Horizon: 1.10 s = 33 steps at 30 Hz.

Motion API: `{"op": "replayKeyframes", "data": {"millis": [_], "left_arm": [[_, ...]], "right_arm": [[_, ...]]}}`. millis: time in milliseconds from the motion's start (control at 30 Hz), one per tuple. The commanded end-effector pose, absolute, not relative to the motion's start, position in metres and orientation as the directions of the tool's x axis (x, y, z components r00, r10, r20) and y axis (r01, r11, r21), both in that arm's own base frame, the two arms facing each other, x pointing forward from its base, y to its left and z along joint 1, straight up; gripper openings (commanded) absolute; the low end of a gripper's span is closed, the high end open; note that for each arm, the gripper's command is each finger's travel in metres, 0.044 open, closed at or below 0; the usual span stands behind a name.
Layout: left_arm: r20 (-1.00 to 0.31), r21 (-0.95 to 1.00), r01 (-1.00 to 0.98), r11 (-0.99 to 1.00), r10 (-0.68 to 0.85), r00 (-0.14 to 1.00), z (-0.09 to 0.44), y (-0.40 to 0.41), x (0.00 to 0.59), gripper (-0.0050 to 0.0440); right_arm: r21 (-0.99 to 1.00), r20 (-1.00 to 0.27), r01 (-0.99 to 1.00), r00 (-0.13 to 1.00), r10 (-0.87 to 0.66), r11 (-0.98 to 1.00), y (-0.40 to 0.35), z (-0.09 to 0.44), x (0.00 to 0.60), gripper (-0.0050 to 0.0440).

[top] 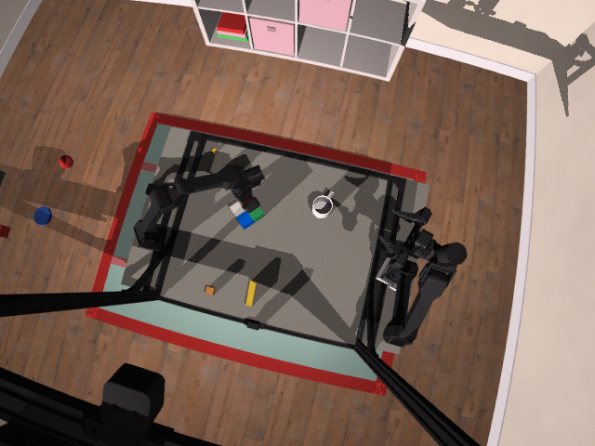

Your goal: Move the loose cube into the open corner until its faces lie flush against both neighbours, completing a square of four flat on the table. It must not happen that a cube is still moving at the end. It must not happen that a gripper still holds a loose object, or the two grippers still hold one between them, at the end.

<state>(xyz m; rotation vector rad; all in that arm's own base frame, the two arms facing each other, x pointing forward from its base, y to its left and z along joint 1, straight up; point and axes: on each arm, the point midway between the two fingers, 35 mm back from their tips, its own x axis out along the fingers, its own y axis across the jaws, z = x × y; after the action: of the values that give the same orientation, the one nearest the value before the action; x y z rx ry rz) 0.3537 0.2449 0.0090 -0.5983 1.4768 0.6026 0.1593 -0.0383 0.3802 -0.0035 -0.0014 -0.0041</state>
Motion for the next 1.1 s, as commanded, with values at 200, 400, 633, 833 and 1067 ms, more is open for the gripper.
{"op": "replayKeyframes", "data": {"millis": [200,400,633,833,1067], "left_arm": [[-1.0,0.0,-0.697,0.718,0.0,0.0,0.0056,0.2439,0.3535,0.0],[-1.0,0.0,-0.697,0.718,0.0,0.0,0.0056,0.2437,0.3536,0.0],[-1.0,0.0,-0.697,0.718,0.0,0.0,0.0056,0.2436,0.3537,0.0],[-1.0,0.0,-0.697,0.718,0.0,0.0,0.0056,0.2435,0.3539,0.0],[-1.0,0.0,-0.696,0.718,0.001,0.001,0.0061,0.2483,0.3498,0.0]], "right_arm": [[0.001,0.001,0.0,1.0,0.0,1.0,-0.0377,0.3802,0.1592,0.04],[0.001,0.001,0.0,1.0,0.0,1.0,-0.0377,0.3802,0.1592,0.04],[0.001,0.001,0.0,1.0,0.0,1.0,-0.0377,0.3802,0.1592,0.04],[0.001,0.001,0.0,1.0,0.0,1.0,-0.0377,0.3802,0.1592,0.04],[0.001,0.001,0.0,1.0,0.0,1.0,-0.0377,0.3802,0.1592,0.04]]}}
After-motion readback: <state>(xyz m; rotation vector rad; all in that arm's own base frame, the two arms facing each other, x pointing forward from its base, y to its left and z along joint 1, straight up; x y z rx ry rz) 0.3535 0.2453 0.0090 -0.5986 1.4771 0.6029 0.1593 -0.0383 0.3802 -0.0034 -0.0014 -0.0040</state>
